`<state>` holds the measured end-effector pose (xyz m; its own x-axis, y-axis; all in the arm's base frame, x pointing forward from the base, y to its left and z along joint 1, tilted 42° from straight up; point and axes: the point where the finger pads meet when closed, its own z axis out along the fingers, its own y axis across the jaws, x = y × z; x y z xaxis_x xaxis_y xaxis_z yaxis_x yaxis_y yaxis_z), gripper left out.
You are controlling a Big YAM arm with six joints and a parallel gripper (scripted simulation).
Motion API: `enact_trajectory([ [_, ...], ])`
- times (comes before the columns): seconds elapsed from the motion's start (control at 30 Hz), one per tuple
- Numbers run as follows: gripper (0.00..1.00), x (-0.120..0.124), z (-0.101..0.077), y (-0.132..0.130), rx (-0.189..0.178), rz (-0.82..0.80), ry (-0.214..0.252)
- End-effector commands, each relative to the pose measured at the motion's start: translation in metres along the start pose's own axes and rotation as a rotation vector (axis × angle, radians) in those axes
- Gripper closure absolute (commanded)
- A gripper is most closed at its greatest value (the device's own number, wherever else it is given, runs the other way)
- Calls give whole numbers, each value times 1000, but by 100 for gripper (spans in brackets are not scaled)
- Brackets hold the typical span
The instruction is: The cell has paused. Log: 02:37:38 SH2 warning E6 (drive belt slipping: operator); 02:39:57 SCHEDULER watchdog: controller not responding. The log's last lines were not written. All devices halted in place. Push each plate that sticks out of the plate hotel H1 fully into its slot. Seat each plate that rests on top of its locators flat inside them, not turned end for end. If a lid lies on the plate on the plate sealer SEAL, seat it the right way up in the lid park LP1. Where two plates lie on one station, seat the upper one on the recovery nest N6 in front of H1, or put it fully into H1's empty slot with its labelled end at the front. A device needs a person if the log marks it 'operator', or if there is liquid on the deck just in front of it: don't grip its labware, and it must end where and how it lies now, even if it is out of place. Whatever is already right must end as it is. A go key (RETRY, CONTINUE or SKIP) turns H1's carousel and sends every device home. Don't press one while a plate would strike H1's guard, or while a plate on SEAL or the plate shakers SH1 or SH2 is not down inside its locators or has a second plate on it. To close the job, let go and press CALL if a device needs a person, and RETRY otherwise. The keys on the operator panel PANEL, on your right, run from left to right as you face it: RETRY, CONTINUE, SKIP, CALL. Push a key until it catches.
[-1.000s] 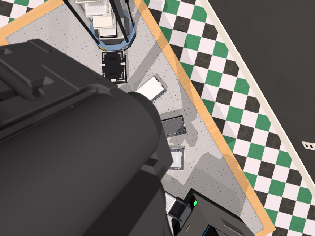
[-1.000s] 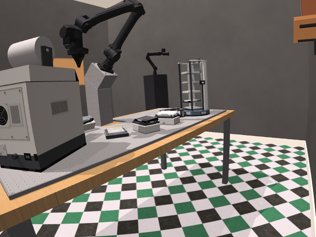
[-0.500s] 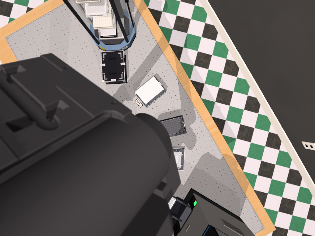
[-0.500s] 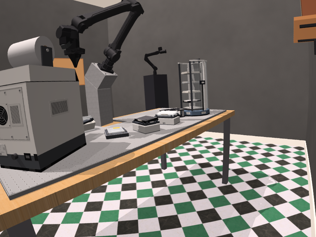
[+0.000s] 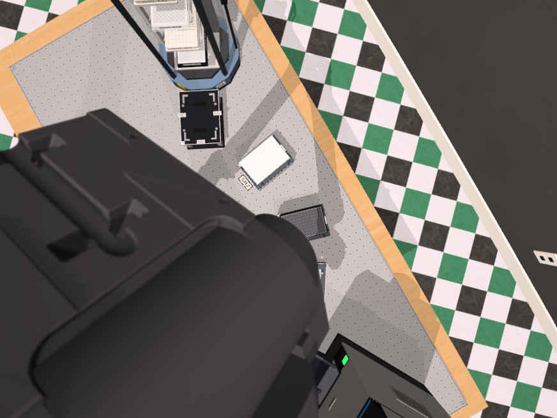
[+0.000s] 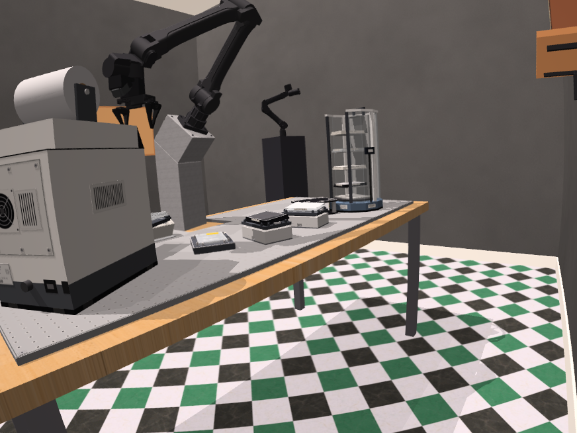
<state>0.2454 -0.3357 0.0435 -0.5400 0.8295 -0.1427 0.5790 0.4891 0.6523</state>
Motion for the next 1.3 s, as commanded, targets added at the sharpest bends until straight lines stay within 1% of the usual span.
enact_trajectory([
  [0.0, 0, -3, 22, 2, -2, 8, 3],
  [0.3, 0, -4, 67, 2, 0, 9, 4],
  [0.37, 0, -4, 67, 2, 0, 9, 4],
  [0.4, 0, -16, 65, 7, 4, -12, -19],
  [0.43, 0, -8, 76, 2, 2, 5, 0],
  [0.47, 0, -5, 82, 2, 2, 9, 4],
  [0.73, 0, -4, 122, 2, 3, 8, 4],
  [0.8, 0, -10, 131, 3, 3, 1, -4],
  [0.87, 0, -9, 141, 3, 3, 3, -3],
  [0.93, 0, -9, 141, 3, 3, 3, -3],
  [0.97, 0, -12, 144, 5, 2, -3, -10],
  [1.0, 0, -11, 151, 3, 3, 1, -5],
  [1.13, 0, -18, 170, 5, 2, -6, -13],
  [1.27, 0, -16, 191, 4, 2, -5, -12],
])
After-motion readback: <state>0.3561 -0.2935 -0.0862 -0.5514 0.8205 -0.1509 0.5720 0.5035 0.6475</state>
